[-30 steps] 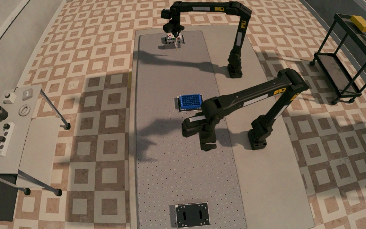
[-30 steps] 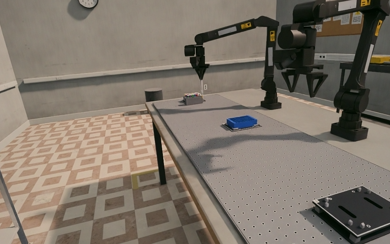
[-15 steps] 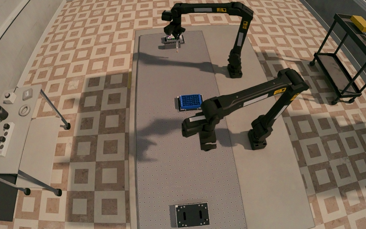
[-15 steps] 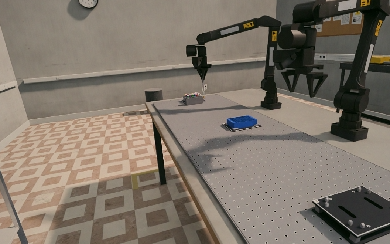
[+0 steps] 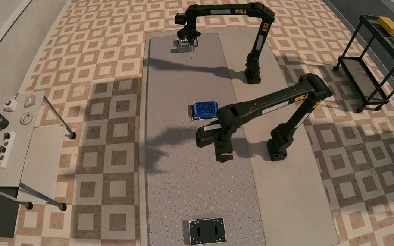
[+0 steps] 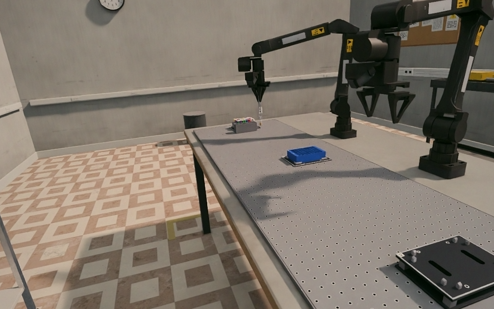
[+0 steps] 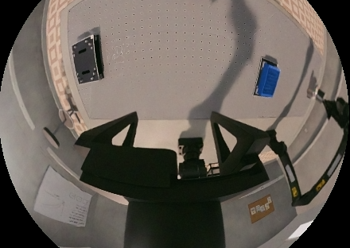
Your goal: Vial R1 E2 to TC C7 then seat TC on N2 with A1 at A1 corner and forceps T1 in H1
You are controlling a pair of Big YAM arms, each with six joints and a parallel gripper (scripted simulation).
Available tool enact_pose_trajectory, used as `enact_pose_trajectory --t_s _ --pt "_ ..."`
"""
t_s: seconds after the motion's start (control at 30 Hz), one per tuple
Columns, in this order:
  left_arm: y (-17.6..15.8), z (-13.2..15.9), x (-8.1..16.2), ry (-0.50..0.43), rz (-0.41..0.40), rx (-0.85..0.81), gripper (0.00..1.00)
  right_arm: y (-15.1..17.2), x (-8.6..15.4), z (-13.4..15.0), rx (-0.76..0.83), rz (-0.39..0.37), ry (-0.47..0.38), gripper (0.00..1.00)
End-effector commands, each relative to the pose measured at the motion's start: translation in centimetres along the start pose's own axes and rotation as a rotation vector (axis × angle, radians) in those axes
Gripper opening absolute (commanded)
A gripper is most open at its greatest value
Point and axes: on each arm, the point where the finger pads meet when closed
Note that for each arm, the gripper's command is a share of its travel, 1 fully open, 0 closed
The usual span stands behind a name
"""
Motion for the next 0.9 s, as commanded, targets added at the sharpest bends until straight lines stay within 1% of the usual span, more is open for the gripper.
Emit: enact_pose_trajectory --t_s 0.0,0.07,0.3,0.4,0.53,0.63,0.73,0.87 --pt "0.4 -0.8 1.4 -0.033 -0.012 0.006 1.0 0.3 0.6 -0.5 -0.009 0.025 -0.01 0.09" --pt "0.4 -0.8 1.4 -0.033 -0.012 0.006 1.0 0.3 0.5 -0.2 -0.017 0.022 -0.007 0.09" --pt "0.4 -0.8 1.4 -0.033 -0.012 0.006 1.0 1.4 0.7 -1.2 -0.009 0.03 -0.013 0.09" --pt "0.4 -0.8 1.4 -0.033 -0.012 0.006 1.0 1.8 0.3 -1.5 -0.009 0.017 -0.006 0.09" --pt "0.4 -0.8 1.4 -0.033 -0.012 0.006 1.0 2.4 0.7 -1.8 -0.009 0.028 -0.013 0.09" --pt "0.4 -0.8 1.4 -0.033 -0.012 0.006 1.0 2.1 0.6 -1.8 -0.015 0.025 -0.011 0.09" --pt "0.4 -0.8 1.4 -0.033 -0.012 0.006 1.0 3.1 0.7 -2.1 -0.009 0.023 -0.011 0.09" --pt "0.4 -0.8 1.4 -0.033 -0.012 0.006 1.0 3.6 0.5 -2.4 -0.009 0.021 -0.01 0.09"
Point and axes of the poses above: on each arm, the point where the finger pads meet when closed, its own x axis back along the fingers, its own y axis across the jaws, z = x × y, and after that the axes turned 3 degrees about -x, right-handed
